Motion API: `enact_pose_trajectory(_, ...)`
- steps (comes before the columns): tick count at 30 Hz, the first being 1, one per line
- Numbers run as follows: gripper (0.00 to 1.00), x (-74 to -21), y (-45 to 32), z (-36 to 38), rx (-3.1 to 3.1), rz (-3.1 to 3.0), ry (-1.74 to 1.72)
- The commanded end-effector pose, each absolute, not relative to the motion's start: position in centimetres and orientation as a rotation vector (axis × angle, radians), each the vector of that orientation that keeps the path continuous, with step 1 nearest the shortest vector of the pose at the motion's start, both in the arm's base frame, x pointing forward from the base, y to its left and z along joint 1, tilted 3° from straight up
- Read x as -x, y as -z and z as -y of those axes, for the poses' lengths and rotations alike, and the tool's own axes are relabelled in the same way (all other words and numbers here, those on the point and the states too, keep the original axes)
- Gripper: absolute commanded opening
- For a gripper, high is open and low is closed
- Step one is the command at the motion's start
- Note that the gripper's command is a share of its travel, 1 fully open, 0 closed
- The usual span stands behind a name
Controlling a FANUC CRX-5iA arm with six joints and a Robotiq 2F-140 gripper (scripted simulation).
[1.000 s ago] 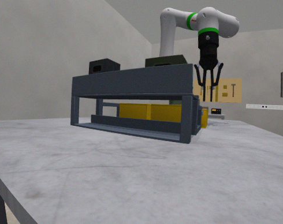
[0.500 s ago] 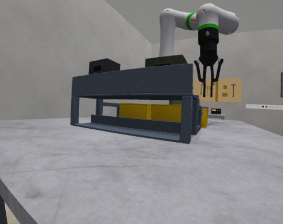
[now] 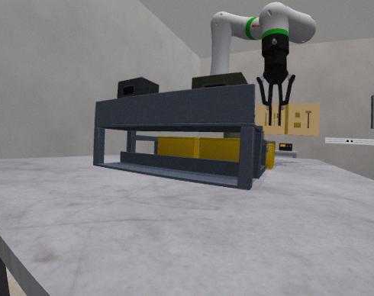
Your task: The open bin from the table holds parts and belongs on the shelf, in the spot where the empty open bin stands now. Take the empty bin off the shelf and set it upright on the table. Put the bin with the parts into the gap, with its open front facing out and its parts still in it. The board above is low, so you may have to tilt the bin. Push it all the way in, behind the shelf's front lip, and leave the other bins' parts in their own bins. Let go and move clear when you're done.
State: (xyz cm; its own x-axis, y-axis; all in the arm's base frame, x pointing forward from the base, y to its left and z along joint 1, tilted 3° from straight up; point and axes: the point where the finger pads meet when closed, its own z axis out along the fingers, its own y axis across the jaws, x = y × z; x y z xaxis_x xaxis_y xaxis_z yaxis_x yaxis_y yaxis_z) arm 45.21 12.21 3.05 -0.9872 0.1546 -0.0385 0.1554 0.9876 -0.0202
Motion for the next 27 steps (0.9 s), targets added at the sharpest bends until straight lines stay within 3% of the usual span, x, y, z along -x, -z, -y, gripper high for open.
enact_pose_trajectory(1, 0.24, -45.27, -3.21, -12.23, -0.241, -3.094, 0.035)
enact_pose_trajectory(13, 0.24, -45.26, -3.3, -12.23, -0.241, -3.094, 0.035)
enact_pose_trajectory(14, 0.1, -45.26, -3.3, -12.23, -0.241, -3.094, 0.035)
enact_pose_trajectory(27, 0.1, -45.26, -3.3, -12.23, -0.241, -3.094, 0.035)
